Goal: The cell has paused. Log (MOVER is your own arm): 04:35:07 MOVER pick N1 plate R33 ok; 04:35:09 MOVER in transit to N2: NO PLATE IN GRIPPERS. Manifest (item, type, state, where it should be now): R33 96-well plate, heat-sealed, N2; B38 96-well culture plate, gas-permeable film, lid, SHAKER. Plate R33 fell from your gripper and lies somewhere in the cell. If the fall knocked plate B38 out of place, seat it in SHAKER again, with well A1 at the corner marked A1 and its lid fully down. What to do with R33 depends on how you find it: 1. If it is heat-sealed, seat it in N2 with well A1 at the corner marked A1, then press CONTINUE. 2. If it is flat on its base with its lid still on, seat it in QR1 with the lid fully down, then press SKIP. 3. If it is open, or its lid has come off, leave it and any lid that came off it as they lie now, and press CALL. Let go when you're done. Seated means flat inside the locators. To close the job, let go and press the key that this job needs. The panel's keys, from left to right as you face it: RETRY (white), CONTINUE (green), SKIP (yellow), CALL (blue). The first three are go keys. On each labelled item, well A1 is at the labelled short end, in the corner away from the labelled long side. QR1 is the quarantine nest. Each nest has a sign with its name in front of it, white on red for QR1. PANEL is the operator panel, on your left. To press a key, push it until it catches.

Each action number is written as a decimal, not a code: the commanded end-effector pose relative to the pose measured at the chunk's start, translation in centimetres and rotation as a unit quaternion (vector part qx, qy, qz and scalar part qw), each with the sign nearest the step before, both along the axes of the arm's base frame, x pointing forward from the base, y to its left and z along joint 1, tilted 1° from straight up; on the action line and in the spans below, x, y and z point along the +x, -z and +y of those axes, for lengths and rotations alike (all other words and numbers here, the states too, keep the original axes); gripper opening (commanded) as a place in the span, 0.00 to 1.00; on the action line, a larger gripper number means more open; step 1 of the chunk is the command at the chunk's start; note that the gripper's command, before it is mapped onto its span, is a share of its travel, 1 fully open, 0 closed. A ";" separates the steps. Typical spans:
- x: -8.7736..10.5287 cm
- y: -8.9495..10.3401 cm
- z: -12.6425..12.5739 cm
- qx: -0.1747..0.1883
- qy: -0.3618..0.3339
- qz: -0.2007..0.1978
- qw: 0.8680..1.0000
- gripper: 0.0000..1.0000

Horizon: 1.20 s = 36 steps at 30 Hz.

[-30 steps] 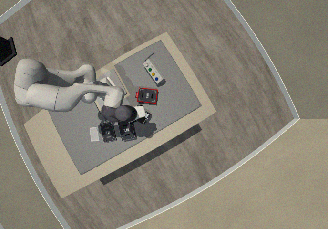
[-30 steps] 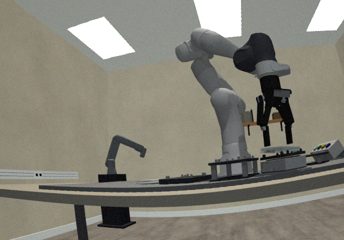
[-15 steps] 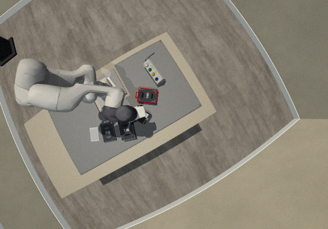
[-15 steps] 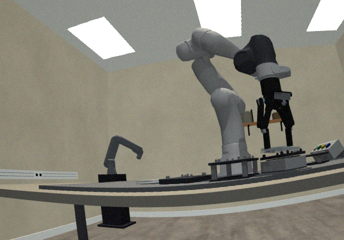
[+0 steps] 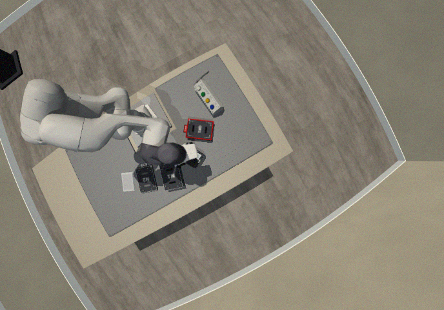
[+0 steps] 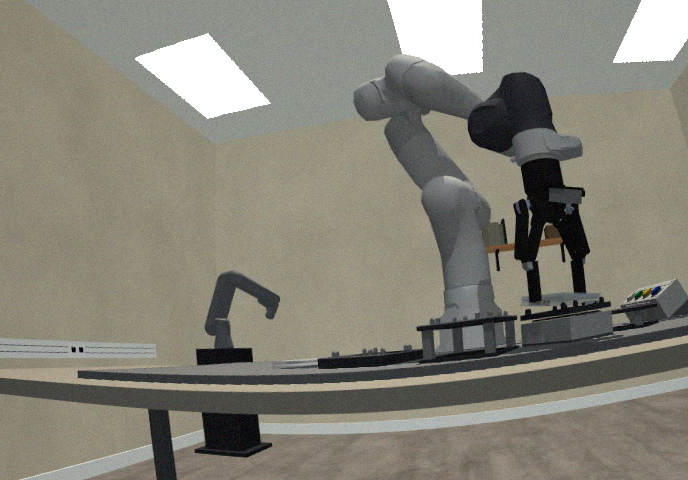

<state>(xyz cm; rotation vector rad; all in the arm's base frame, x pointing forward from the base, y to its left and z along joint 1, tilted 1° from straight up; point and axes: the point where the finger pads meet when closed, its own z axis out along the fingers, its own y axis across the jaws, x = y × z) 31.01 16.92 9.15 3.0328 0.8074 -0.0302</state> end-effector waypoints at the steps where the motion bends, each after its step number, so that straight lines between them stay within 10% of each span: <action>1: 0.1 0.2 0.1 0.001 -0.004 -0.002 1.000 0.70; 36: 0.1 0.5 0.1 0.001 -0.004 -0.002 1.000 0.70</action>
